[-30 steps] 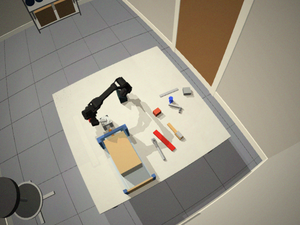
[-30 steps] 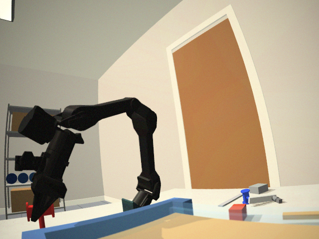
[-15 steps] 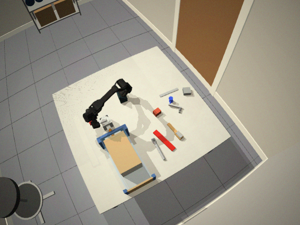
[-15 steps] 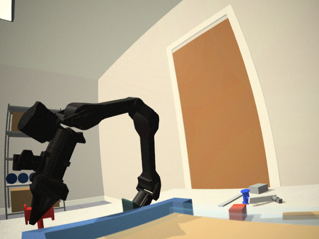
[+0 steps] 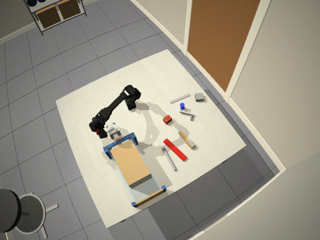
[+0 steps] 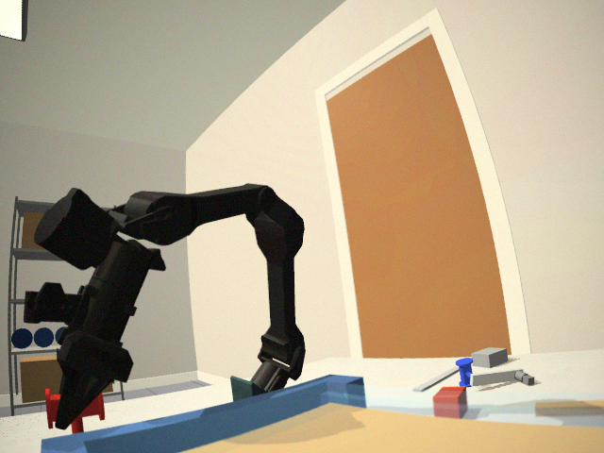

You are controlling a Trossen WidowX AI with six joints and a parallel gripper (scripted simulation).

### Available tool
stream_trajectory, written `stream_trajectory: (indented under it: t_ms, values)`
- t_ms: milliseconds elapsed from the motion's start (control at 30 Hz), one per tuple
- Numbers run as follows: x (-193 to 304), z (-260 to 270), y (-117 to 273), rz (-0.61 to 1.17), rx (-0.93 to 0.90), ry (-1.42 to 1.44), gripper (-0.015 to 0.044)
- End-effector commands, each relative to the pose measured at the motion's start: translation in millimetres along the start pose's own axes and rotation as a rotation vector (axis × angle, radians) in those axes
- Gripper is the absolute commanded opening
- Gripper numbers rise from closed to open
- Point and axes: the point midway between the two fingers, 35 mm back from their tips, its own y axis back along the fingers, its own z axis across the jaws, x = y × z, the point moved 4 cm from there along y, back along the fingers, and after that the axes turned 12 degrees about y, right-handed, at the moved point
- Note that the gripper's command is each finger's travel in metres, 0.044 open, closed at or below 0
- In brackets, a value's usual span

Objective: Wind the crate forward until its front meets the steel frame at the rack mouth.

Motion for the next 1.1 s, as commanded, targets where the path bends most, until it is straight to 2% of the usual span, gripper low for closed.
stream_trajectory:
  t_ms: [0,1067]
  values:
    - [2.6,20.7,0.6,0.01,-0.034,0.021,0.0]
    - [9.4,52.9,7.3,0.012,-0.036,0.022,0.0]
